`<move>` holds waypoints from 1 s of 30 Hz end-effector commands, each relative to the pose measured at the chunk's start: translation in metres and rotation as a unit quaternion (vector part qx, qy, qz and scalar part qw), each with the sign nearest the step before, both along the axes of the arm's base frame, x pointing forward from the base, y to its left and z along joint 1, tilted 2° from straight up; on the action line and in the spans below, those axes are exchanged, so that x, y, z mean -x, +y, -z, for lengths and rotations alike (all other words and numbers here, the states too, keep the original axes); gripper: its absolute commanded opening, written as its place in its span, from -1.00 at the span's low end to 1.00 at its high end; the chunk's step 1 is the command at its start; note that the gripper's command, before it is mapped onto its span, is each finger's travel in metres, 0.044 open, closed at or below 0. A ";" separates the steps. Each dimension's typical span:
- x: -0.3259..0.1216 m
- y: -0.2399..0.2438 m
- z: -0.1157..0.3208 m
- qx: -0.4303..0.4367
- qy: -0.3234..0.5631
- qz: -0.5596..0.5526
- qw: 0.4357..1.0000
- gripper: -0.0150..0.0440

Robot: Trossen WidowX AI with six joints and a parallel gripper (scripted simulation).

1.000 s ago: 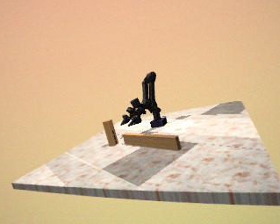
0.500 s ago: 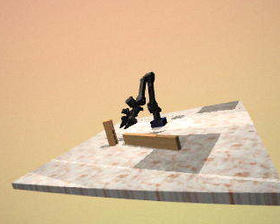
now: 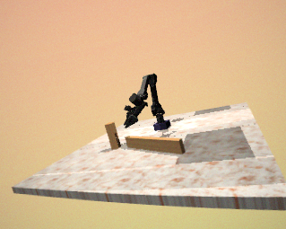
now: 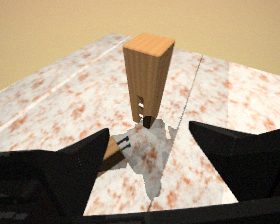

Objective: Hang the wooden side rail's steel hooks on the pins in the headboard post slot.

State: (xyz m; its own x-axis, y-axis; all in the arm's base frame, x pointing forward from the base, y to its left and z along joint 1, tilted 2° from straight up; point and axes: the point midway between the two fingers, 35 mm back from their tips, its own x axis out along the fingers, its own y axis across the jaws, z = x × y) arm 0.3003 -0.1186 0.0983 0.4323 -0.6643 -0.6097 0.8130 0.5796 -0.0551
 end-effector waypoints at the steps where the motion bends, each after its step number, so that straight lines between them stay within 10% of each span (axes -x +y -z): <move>1: 0.000 0.003 -0.008 0.009 0.003 0.018 1.000 1.00; 21: -0.001 0.003 -0.008 0.010 0.007 0.015 1.000 1.00; 30: -0.034 0.015 -0.010 0.025 0.195 -0.159 0.968 1.00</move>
